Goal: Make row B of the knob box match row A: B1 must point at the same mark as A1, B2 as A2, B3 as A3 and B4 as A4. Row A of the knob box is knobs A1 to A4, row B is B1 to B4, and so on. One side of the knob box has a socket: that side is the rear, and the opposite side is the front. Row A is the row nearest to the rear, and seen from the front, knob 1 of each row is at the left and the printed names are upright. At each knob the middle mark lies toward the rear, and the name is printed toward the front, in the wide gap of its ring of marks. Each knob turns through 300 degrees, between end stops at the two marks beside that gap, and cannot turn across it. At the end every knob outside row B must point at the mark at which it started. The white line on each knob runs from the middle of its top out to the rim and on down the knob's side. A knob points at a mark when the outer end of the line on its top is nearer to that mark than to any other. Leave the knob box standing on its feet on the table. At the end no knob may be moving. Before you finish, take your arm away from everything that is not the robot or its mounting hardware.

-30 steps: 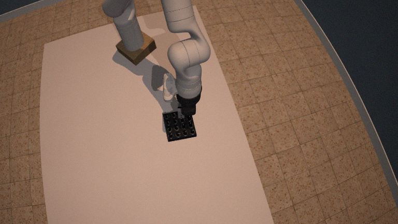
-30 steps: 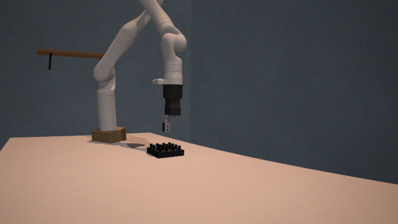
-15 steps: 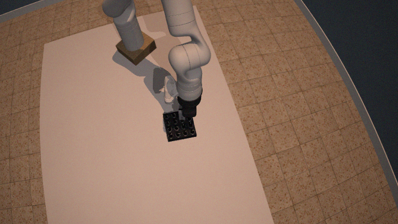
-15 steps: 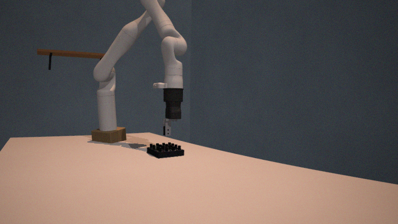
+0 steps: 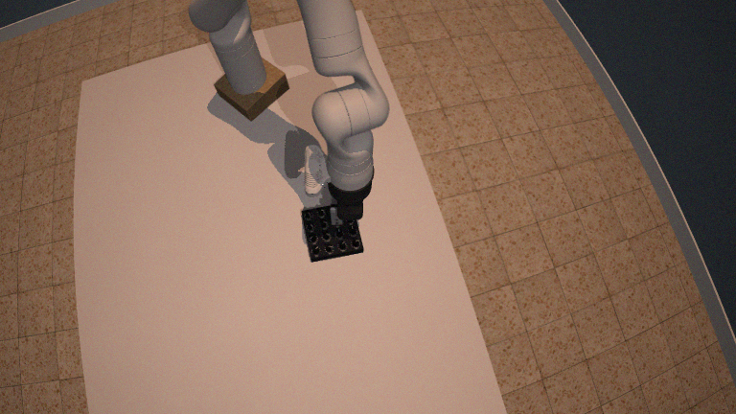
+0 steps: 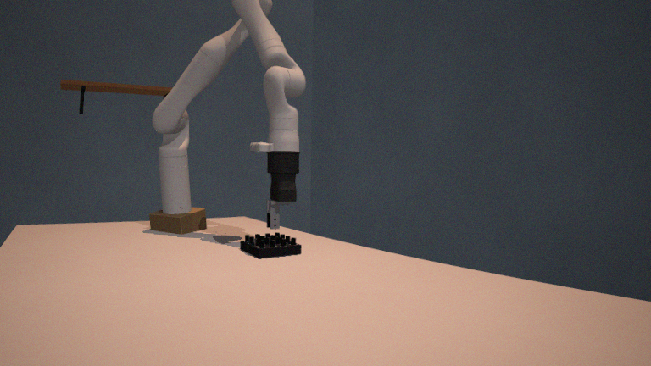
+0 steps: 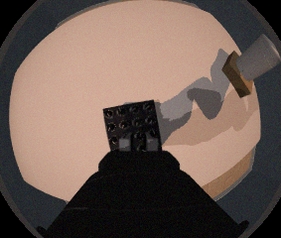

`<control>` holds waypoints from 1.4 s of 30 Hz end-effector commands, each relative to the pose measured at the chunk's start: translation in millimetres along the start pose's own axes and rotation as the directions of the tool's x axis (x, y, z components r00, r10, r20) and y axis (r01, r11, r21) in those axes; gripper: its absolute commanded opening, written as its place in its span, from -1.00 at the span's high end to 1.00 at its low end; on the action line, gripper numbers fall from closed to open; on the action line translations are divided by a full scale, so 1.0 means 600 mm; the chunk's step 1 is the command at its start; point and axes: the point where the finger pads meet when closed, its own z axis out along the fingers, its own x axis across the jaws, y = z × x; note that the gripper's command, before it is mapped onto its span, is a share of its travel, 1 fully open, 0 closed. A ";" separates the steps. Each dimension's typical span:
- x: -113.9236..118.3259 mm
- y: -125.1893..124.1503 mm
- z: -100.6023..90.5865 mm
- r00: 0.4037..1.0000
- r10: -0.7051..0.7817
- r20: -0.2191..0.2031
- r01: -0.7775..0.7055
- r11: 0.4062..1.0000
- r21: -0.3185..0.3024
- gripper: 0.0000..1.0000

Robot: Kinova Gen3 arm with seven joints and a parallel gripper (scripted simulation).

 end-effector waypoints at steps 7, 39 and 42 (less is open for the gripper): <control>0.001 -0.001 0.013 1.000 0.000 -0.002 0.000 1.000 -0.002 0.07; 0.001 -0.001 0.016 1.000 0.000 -0.002 0.000 1.000 -0.002 0.07; 0.001 -0.001 0.016 1.000 0.000 -0.002 0.000 1.000 -0.002 0.07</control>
